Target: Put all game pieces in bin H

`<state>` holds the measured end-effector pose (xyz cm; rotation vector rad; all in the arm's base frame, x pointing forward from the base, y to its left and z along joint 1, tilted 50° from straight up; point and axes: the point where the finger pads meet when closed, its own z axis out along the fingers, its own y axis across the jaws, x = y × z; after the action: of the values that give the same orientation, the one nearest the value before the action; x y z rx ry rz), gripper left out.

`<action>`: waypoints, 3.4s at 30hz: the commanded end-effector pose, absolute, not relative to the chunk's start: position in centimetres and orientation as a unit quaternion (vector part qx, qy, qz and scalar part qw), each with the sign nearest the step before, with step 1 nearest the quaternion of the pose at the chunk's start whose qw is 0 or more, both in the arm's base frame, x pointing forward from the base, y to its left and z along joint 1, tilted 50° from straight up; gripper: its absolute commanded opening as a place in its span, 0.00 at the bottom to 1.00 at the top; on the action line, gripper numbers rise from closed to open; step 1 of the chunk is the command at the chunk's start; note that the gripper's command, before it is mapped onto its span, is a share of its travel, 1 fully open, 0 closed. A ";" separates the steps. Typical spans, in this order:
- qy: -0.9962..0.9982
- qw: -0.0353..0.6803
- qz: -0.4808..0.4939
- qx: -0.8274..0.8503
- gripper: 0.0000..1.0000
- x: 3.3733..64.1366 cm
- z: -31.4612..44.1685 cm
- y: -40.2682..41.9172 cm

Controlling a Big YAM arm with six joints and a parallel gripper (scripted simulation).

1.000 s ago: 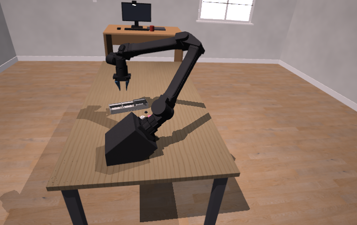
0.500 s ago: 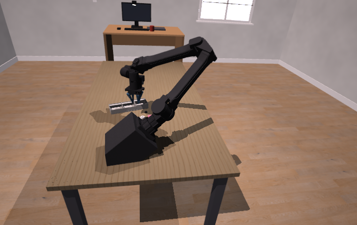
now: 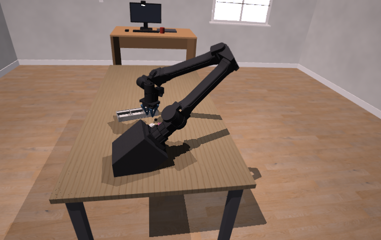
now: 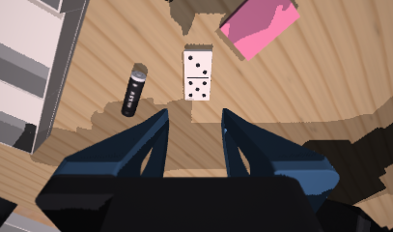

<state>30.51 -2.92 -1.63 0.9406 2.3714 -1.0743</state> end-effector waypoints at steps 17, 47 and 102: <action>0.840 0.197 -0.374 0.341 0.39 31.2 -1.3 -2.6; 0.839 0.185 -0.384 0.338 0.39 30.6 -5.5 -7.7; 0.839 0.195 -0.377 0.339 0.20 31.6 -5.7 -7.9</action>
<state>30.69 -8.34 -5.96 0.9681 2.3586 -1.0727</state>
